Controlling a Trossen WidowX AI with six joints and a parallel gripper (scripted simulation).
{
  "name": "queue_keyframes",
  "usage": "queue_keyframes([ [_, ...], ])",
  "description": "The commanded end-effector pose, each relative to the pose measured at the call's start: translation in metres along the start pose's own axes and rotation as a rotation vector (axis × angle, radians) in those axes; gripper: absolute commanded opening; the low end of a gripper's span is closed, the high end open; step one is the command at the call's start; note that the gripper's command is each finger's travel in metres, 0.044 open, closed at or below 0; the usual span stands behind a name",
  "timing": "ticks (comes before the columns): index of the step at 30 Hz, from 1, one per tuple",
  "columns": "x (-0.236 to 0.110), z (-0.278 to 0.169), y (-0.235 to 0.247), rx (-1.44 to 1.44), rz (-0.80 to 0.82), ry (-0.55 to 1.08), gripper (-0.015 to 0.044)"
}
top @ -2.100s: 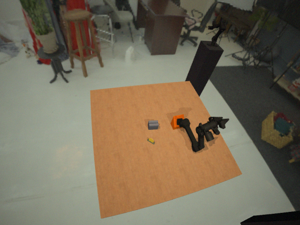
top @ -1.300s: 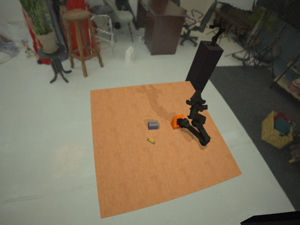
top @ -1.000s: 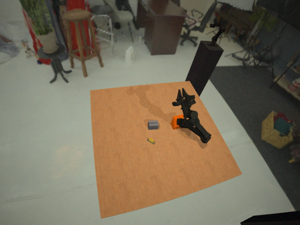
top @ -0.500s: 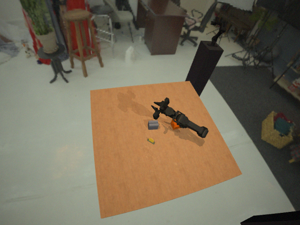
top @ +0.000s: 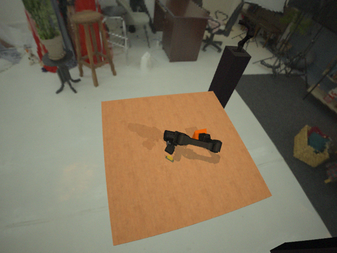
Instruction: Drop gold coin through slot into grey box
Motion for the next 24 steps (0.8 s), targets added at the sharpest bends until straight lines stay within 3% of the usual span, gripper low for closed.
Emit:
queue_keyframes([
  [1, 0.022, -0.014, 0.012, 0.08, -0.017, 0.209, 0.0161],
  [7, 0.026, -0.017, 0.014, 0.098, -0.021, 0.25, 0.0161],
  [11, 0.058, -0.022, 0.018, 0.098, -0.02, 0.251, 0.0161],
  [24, 0.08, -0.028, 0.018, 0.098, -0.019, 0.251, 0.0161],
])
Point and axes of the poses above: the point midway between the two fingers, 35 mm back from their tips, its own x axis out along the fingers, its own y axis across the jaws, z = x × y, the point moved 8 cm from there along -x, back along the fingers, and after that the axes turned 13 degrees about x, right-handed, at the moved point
